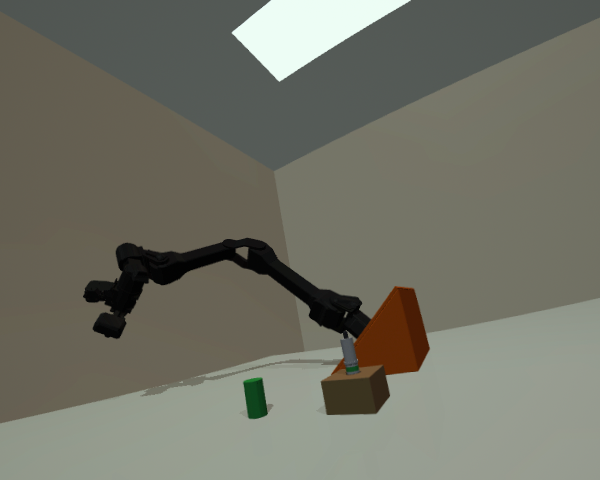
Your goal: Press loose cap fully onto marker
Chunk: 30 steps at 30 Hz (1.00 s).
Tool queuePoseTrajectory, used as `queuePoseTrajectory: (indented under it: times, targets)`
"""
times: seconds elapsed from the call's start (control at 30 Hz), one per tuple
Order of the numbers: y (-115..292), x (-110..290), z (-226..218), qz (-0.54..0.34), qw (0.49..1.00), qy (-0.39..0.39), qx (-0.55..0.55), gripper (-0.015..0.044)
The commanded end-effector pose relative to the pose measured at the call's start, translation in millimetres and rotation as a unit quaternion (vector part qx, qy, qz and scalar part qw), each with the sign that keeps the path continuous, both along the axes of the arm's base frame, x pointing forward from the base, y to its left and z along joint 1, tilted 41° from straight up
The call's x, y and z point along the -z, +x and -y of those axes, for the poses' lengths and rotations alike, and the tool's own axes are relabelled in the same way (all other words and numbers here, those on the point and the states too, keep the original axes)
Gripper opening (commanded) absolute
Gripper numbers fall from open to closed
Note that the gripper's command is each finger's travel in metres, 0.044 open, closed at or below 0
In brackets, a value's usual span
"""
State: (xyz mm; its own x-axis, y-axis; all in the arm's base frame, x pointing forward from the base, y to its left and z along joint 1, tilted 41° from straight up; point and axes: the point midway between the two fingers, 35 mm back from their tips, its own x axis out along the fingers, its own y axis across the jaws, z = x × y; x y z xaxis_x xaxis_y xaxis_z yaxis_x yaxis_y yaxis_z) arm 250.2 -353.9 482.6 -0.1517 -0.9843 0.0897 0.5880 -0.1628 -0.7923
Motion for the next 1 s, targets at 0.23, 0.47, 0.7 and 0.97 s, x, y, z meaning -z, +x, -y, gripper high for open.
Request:
queuePoseTrajectory:
  times: [0.23, 0.47, 0.7, 0.97]
  targets:
    - [114, 130, -69, -0.151, 0.961, 0.154, -0.174, 0.0243]
    - [145, 221, -147, -0.269, 0.892, 0.256, -0.259, 0.0243]
    - [130, 300, -235, -0.4, 0.794, 0.346, -0.3, 0.0243]
    - [68, 353, -314, -0.557, 0.666, 0.412, -0.275, 0.0243]
